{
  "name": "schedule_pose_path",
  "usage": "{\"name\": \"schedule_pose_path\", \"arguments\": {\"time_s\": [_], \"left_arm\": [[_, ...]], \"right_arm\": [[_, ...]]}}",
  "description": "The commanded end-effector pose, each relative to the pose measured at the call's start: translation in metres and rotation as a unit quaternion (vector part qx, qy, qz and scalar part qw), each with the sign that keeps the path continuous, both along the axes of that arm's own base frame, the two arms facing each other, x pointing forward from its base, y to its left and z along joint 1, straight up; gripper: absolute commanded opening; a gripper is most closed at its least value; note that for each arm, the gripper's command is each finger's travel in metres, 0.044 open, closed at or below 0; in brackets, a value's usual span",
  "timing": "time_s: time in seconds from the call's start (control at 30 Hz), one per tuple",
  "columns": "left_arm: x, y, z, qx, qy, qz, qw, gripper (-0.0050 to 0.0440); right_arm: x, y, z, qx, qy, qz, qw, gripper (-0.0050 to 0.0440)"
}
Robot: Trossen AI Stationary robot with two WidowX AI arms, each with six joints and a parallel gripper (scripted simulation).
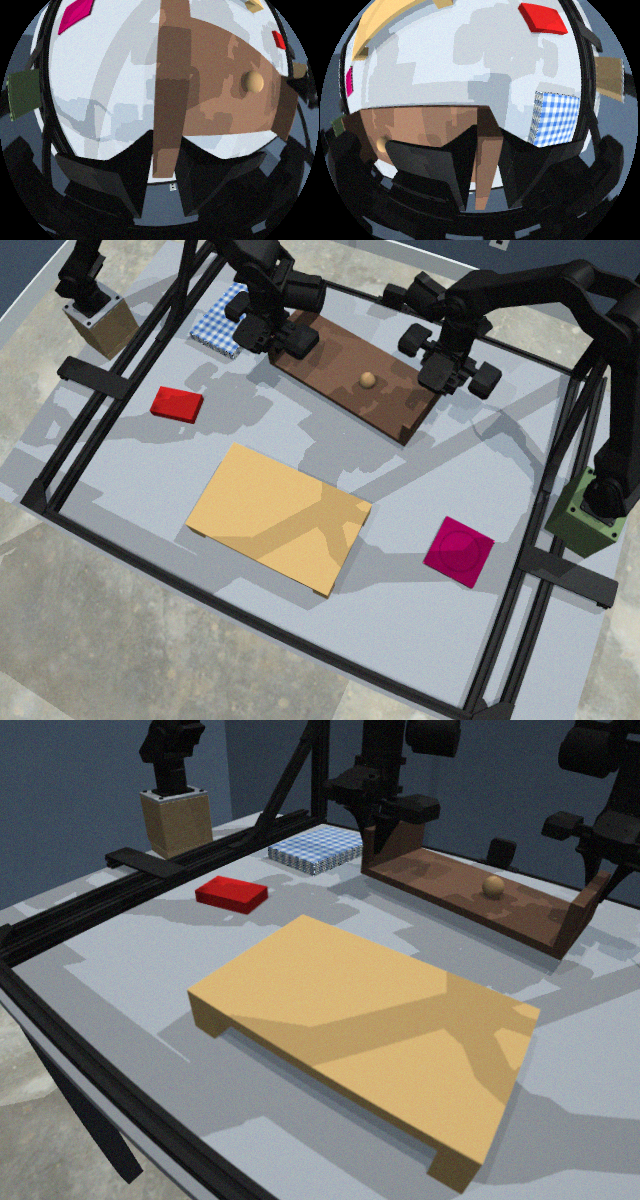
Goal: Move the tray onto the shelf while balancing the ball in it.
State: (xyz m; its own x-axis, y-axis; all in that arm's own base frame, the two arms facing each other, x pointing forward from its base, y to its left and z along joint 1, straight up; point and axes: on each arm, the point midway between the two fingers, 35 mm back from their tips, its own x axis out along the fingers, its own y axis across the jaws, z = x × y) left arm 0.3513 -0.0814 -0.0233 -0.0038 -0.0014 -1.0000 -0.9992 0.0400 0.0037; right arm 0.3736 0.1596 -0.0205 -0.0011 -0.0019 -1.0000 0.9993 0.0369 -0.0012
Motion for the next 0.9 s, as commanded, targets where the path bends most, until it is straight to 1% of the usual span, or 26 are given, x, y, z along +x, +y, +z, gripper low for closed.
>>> {"name": "schedule_pose_path", "arguments": {"time_s": [0.0, 0.3, 0.7, 0.87], "left_arm": [[0.001, 0.0, 0.005, -0.002, -0.003, 0.0, 1.0, 0.002], [0.001, 0.0, 0.01, -0.002, -0.003, 0.0, 1.0, 0.002], [0.001, 0.0, 0.012, -0.002, -0.003, 0.0, 1.0, 0.002], [0.001, 0.0, 0.015, -0.002, -0.003, 0.0, 1.0, 0.002]], "right_arm": [[-0.001, 0.001, 0.005, 0.004, 0.001, 0.0, 1.0, 0.002], [-0.001, 0.001, 0.012, 0.004, 0.001, 0.0, 1.0, 0.002], [-0.001, 0.001, 0.012, 0.004, 0.001, 0.0, 1.0, 0.002], [-0.001, 0.001, 0.017, 0.004, 0.001, 0.0, 1.0, 0.002]]}}
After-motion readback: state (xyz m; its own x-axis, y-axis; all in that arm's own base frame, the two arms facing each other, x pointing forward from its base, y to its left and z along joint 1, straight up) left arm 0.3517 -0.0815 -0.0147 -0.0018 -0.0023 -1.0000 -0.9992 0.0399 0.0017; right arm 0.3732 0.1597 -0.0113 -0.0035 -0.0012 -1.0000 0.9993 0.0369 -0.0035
